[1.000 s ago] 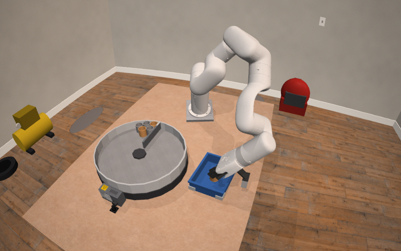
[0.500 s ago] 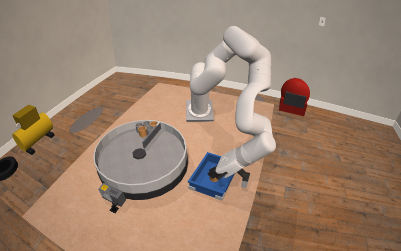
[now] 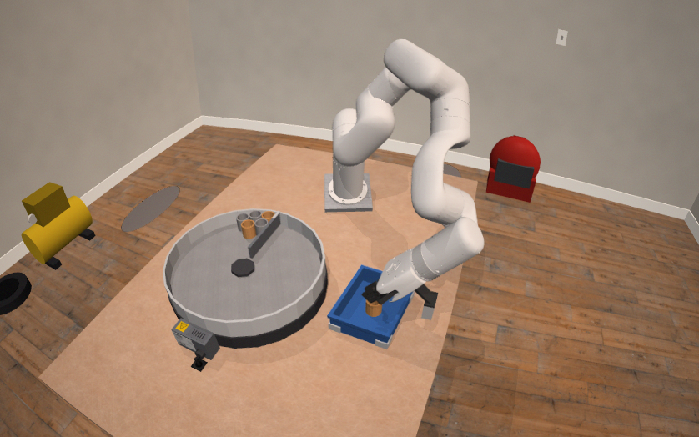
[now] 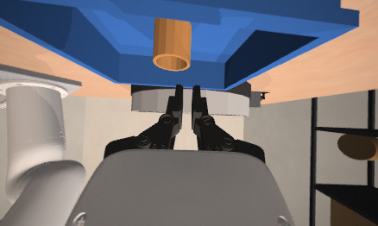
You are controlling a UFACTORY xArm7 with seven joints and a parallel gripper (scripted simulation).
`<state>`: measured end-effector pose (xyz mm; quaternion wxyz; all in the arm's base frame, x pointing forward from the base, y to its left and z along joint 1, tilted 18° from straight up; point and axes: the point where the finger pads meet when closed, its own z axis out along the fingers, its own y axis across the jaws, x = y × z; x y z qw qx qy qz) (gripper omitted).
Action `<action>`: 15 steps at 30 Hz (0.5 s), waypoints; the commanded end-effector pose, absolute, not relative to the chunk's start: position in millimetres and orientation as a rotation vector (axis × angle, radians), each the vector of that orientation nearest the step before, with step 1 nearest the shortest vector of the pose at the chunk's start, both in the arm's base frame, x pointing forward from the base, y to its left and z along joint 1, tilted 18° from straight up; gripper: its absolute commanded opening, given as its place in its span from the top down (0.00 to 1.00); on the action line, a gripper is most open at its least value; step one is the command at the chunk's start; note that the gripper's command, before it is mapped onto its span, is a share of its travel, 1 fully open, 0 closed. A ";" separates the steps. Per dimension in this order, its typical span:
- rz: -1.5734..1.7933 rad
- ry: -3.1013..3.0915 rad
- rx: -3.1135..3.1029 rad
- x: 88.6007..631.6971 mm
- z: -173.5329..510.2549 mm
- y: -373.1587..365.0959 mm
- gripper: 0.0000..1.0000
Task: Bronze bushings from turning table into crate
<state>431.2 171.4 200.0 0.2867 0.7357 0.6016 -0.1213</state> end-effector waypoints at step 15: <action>-0.319 1.607 1.966 415.3 254.2 166.9 0.89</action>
